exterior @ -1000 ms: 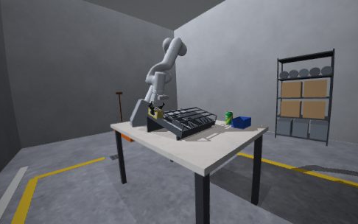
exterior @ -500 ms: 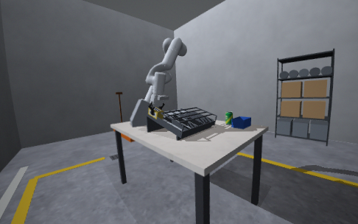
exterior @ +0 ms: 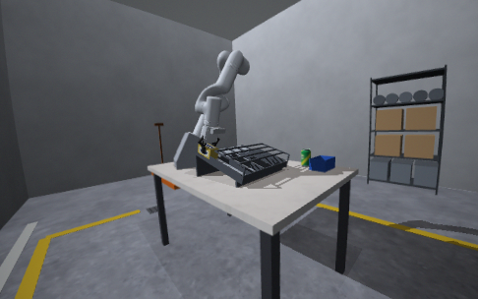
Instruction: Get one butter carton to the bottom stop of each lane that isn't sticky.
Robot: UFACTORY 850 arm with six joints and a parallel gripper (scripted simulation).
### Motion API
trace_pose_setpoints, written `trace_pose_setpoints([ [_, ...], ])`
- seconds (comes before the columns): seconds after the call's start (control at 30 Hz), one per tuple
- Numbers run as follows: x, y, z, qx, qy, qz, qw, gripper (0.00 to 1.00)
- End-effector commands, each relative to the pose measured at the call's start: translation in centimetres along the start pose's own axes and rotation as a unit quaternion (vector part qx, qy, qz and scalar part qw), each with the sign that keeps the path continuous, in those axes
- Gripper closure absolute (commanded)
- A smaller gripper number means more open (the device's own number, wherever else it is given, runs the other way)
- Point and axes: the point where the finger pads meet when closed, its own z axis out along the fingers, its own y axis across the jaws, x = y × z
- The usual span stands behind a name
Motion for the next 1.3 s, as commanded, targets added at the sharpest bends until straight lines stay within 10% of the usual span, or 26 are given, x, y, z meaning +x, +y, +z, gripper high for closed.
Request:
trace_pose_setpoints([
  [0.0, 0.06, 0.04, -0.07, 0.000, 0.001, 0.000, 1.000, 1.00],
  [0.2, 0.06, 0.04, -0.07, 0.000, 0.001, 0.000, 1.000, 1.00],
  [0.23, 0.06, 0.04, -0.08, -0.001, 0.001, 0.000, 1.000, 0.25],
  [1.27, 0.06, 0.05, -0.09, -0.001, 0.001, 0.000, 1.000, 0.23],
])
